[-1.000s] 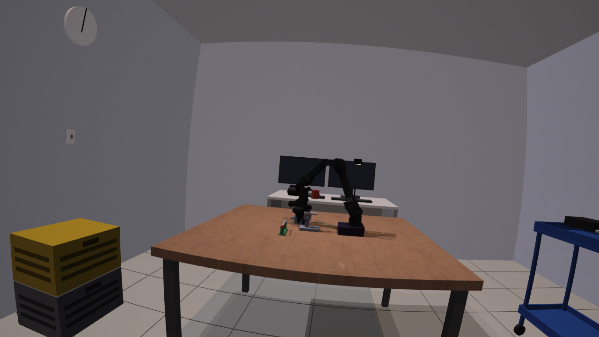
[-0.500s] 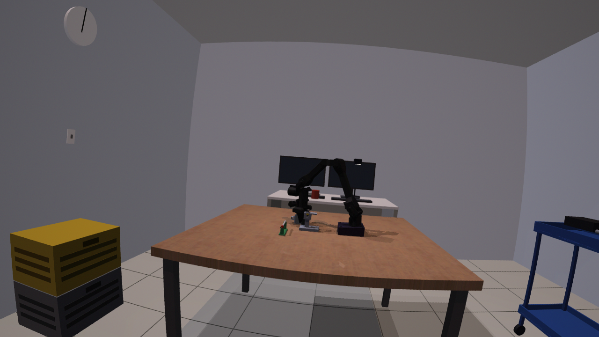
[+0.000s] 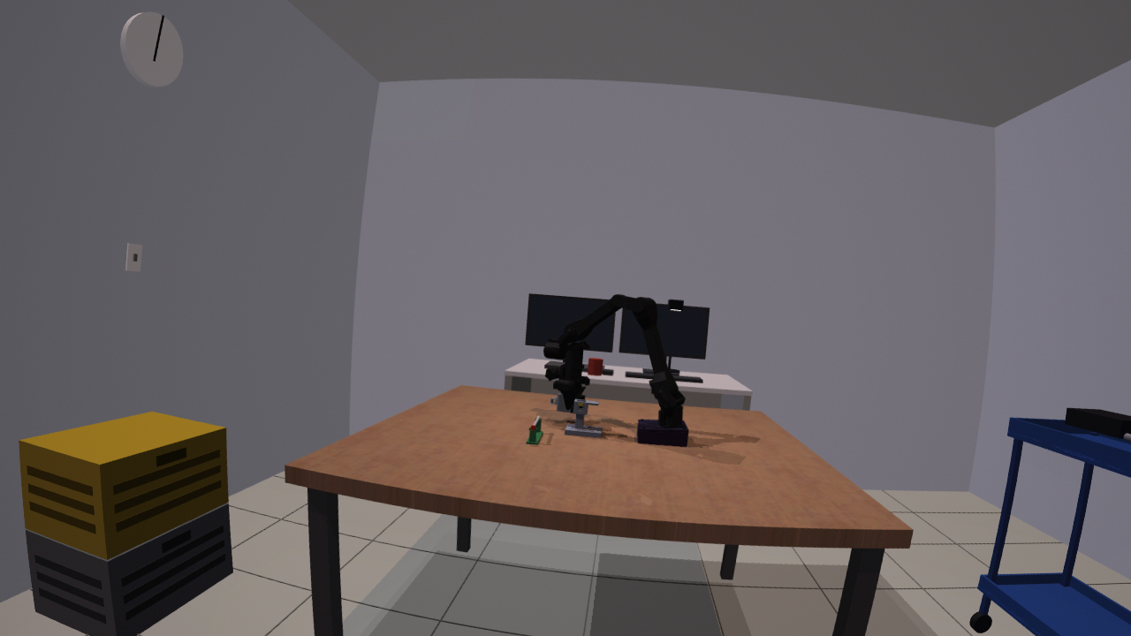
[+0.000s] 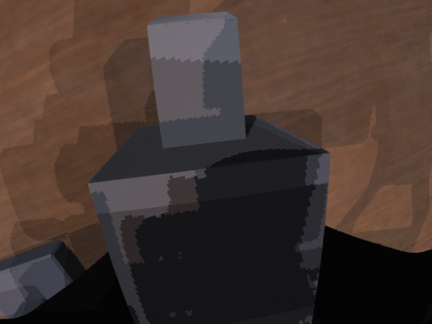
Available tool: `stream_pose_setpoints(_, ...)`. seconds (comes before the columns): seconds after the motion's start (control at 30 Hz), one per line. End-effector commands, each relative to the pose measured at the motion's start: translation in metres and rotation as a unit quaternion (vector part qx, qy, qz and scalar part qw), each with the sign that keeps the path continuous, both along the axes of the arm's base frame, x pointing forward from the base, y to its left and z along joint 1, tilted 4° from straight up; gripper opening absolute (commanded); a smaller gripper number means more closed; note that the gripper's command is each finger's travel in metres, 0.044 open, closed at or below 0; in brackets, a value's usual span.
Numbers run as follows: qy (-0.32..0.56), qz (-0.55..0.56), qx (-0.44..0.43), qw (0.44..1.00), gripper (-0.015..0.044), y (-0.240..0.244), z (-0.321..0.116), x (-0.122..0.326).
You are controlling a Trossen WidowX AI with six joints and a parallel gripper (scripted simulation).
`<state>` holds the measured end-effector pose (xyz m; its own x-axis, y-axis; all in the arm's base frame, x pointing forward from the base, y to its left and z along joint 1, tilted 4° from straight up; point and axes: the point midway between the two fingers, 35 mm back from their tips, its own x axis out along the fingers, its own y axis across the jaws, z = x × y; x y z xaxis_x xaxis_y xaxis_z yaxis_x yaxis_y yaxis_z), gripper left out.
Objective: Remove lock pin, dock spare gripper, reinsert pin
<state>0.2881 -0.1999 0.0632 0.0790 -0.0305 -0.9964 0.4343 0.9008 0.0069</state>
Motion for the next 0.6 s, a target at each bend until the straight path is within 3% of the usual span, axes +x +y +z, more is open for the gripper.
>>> stream_pose_setpoints(0.0,-0.003,0.0,-0.003,1.0,0.0,-0.0004,0.0123,-0.0002)
stream_pose_setpoints(0.57,0.003,0.162,-0.016,0.987,0.0,-0.0104,0.0115,-0.0066)
